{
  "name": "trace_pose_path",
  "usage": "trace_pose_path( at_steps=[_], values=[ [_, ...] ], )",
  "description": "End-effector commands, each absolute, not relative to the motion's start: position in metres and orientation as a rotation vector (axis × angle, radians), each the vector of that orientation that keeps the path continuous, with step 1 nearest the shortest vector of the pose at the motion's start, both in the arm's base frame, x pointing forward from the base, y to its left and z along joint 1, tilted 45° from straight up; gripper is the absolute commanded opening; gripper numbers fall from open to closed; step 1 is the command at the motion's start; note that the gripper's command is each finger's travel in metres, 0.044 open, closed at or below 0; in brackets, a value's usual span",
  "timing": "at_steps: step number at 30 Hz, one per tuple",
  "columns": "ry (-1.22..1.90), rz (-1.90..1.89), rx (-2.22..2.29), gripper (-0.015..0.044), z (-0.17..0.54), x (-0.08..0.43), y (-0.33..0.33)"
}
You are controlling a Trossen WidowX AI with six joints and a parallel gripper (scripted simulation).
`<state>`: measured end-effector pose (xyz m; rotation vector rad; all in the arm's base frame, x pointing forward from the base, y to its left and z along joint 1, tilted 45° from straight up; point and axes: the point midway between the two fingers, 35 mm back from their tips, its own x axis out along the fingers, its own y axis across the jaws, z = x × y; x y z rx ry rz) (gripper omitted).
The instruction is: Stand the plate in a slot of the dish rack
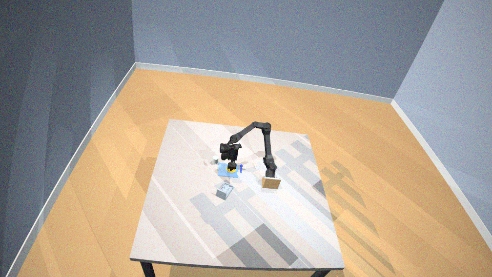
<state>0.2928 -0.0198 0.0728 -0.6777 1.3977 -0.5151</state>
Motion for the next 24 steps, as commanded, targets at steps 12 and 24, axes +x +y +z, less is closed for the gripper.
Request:
trace_pose_path(
  at_steps=[12, 24],
  values=[
    [1.403, -0.517, -0.688, 0.04, 0.055, 0.293, -0.039],
    [1.402, -0.519, -0.69, 0.039, 0.046, 0.293, -0.049]
  ],
)
